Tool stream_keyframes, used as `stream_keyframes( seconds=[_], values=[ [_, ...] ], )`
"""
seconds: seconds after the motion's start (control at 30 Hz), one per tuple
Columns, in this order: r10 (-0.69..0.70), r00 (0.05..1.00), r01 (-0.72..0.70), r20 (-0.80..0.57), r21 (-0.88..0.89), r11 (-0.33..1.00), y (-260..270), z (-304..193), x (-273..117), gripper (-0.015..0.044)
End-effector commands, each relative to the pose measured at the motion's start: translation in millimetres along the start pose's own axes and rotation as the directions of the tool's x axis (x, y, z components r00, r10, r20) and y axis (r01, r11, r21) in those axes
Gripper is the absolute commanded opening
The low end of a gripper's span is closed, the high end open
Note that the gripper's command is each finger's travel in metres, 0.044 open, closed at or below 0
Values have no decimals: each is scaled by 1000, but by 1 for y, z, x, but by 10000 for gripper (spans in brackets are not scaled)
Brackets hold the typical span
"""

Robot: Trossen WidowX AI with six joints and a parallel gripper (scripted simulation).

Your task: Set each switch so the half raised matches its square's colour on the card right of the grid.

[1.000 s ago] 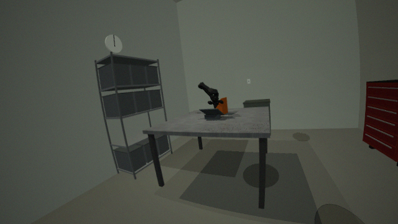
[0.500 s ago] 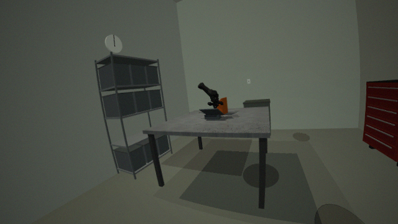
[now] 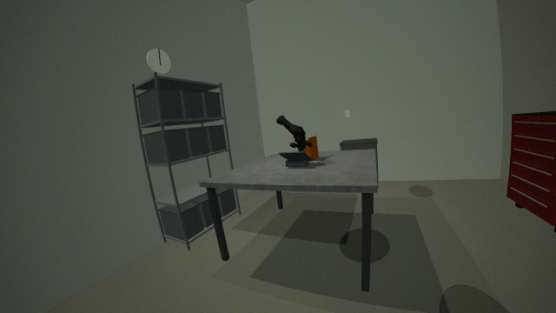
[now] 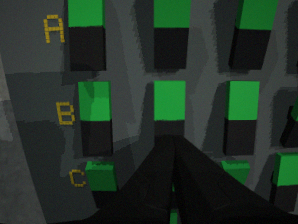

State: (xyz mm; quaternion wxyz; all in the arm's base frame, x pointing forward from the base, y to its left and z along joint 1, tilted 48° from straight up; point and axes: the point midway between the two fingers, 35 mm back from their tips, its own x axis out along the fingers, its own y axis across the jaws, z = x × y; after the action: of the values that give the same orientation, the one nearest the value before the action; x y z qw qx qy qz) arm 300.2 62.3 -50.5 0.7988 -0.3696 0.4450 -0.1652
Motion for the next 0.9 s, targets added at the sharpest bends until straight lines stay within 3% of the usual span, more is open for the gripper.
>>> stream_keyframes(
  seconds=[0.0, 0.87],
  values=[
    [4, 1000, -4, 0, -3, 1000, 1, 0, 0, 0],
    [4, 1000, -4, 0, -3, 1000, 1, 0, 4, 0]
  ],
)
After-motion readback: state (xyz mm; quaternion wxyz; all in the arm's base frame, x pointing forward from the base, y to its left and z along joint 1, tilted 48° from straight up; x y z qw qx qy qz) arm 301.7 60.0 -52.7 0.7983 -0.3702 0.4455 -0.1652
